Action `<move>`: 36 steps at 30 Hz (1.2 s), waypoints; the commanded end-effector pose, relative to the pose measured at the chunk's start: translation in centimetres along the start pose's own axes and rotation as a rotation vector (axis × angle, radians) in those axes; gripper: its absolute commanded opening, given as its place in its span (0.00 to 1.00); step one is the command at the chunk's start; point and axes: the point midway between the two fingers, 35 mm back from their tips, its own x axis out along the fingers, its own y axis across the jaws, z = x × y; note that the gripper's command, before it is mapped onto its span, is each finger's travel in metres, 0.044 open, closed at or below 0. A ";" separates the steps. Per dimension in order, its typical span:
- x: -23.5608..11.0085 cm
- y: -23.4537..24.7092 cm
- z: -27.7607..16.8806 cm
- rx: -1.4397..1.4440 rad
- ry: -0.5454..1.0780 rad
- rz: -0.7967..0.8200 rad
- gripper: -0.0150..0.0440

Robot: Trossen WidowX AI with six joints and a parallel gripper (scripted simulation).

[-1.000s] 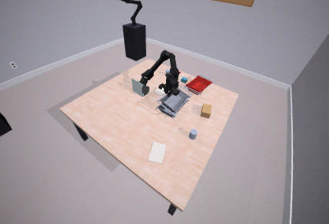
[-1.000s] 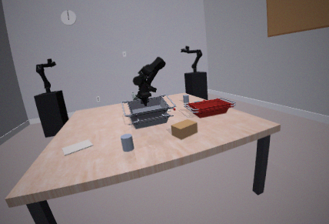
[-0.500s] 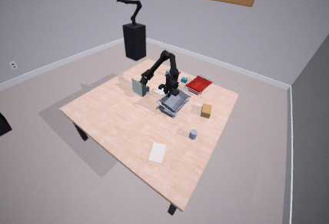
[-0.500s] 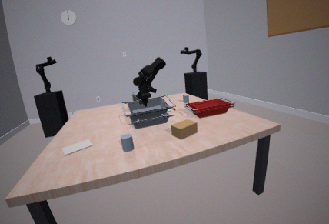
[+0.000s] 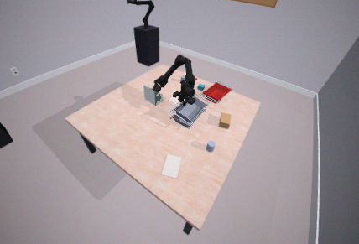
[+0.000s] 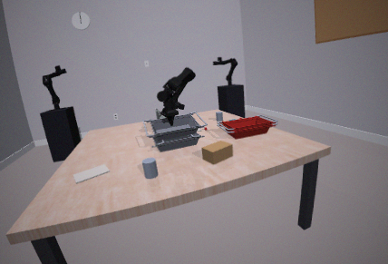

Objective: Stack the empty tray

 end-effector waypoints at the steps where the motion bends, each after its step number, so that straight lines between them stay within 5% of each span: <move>1: 0.5 0.5 0.2 0.006 0.002 0.025 0.25; 36: 0.6 0.4 0.1 0.003 0.001 0.013 0.25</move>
